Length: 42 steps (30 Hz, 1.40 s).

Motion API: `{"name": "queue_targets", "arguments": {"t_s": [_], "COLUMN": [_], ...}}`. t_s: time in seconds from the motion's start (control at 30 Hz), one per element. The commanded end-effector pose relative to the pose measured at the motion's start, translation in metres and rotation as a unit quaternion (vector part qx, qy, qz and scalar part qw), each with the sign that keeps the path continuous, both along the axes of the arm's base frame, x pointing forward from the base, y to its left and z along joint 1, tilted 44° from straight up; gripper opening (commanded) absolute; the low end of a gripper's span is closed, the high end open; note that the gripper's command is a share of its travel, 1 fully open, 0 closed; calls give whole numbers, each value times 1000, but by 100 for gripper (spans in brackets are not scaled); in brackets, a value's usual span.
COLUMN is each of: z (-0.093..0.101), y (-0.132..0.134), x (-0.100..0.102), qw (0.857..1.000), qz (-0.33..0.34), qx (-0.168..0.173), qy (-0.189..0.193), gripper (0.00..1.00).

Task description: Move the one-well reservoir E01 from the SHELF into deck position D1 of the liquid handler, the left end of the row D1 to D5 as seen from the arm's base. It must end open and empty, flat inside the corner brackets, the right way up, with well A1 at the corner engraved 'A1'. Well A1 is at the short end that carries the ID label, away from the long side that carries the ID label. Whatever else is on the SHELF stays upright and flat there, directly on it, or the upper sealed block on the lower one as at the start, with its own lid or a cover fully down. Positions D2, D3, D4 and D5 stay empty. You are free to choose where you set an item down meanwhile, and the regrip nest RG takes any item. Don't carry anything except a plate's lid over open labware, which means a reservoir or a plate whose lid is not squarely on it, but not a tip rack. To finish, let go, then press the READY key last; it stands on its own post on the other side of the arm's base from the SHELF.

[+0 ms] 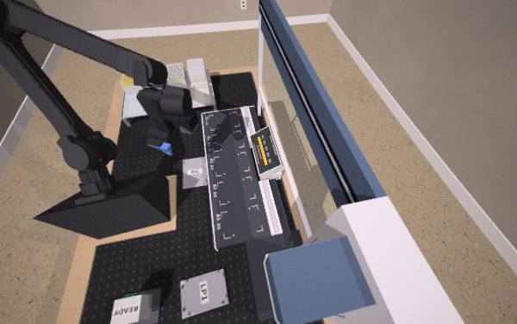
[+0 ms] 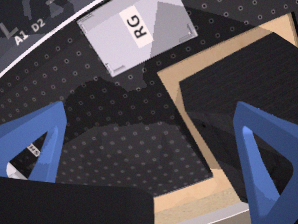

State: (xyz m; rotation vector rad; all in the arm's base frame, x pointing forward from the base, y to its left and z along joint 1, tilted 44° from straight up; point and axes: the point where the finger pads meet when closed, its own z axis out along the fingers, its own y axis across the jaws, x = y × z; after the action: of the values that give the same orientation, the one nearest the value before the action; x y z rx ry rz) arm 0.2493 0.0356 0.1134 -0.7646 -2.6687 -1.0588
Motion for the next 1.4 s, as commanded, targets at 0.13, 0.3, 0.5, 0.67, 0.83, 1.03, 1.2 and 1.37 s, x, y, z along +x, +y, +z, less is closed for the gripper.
{"name": "queue_targets", "arguments": {"t_s": [0.13, 0.3, 0.5, 0.67, 0.83, 1.03, 1.2, 1.37], "z": [14, 14, 14, 13, 12, 17, 30, 45], "y": [-13, -13, -13, -13, -12, 9, 26, 41], "x": [19, 19, 19, 19, 14, -4, -19, -32], "qw": [995, 989, 983, 973, 966, 957, 942, 924], "qz": [60, 100, 132, 172, 192, 226, 260, 293], "qx": [-5, -3, -3, -1, -1, 8, 11, 11], "qy": [-76, -105, -129, -156, -173, -184, -213, -245], "gripper": [100, 100, 100, 100, 100, 100, 100, 100]}}
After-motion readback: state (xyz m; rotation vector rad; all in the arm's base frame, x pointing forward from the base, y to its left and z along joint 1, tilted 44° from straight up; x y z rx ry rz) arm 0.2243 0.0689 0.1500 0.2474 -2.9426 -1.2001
